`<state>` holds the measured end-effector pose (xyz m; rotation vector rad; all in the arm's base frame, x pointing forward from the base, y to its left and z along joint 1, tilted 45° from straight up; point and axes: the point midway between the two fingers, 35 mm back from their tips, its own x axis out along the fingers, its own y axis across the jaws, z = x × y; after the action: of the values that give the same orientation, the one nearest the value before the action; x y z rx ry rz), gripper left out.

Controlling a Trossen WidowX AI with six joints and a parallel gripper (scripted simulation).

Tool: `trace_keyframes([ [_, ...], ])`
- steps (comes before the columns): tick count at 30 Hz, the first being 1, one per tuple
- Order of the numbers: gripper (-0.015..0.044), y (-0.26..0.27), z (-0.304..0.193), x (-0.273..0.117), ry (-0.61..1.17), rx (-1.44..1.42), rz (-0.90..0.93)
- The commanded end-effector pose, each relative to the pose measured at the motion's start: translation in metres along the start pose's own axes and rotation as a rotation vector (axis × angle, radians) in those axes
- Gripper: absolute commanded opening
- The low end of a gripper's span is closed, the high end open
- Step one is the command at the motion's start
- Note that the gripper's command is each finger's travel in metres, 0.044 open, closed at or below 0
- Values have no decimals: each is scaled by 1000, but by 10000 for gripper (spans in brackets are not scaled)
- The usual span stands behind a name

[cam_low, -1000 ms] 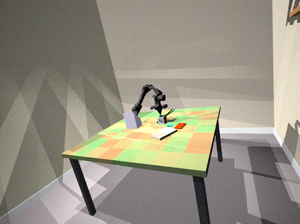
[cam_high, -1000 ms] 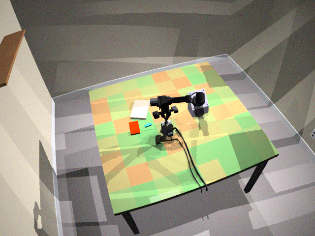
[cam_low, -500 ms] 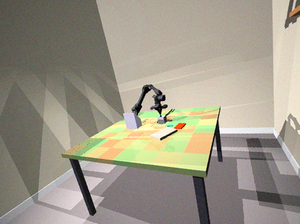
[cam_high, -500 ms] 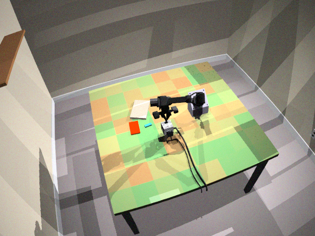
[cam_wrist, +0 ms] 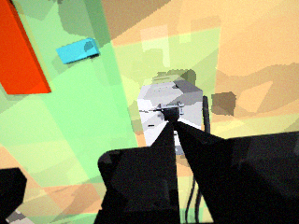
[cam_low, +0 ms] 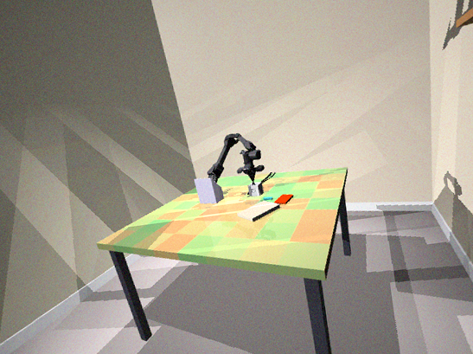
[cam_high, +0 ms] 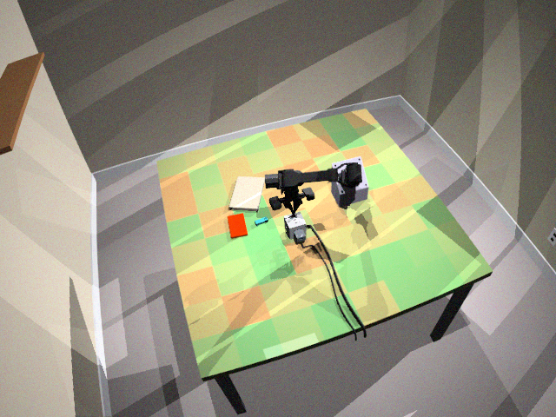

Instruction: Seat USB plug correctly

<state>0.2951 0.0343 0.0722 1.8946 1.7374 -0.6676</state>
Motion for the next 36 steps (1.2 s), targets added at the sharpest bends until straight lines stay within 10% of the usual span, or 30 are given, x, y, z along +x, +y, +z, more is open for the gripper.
trace_keyframes([
  [1,0,-1,0,3,3,1,-2],
  [36,53,0,0,0,0,1,2],
])
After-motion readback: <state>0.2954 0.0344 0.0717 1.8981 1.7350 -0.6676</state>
